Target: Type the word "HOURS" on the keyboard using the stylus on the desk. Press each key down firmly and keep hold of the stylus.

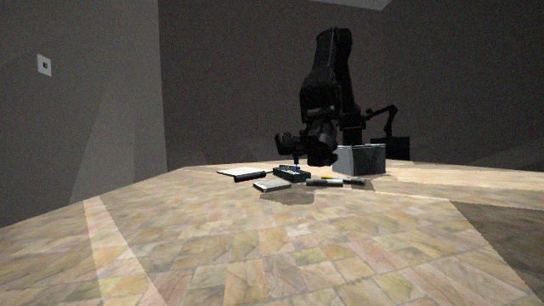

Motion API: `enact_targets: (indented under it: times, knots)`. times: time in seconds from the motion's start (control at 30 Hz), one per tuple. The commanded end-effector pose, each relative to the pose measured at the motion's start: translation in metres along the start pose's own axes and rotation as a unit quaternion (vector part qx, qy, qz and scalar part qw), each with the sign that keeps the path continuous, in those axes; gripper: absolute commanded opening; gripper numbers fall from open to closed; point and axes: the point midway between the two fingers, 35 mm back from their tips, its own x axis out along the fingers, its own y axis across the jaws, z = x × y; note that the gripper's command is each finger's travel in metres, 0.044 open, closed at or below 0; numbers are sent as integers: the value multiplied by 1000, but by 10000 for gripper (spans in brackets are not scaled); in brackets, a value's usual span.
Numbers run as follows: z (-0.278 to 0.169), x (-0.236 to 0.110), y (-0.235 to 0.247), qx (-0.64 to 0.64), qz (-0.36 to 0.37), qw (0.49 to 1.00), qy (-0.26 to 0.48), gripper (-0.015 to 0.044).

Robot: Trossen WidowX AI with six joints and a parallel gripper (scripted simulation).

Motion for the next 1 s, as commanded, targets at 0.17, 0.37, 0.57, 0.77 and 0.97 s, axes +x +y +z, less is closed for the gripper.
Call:
enact_targets:
  times: [0.17,0.37,0.57,0.77,0.97]
  knots:
    - [5,2,0,2,1,1000,-1,81]
    - [6,3,0,2,1,1000,-1,81]
    - [8,4,0,2,1,1000,-1,81]
    - [11,5,0,2,1,1000,-1,81]
    - [13,7,0,2,1,1000,-1,81]
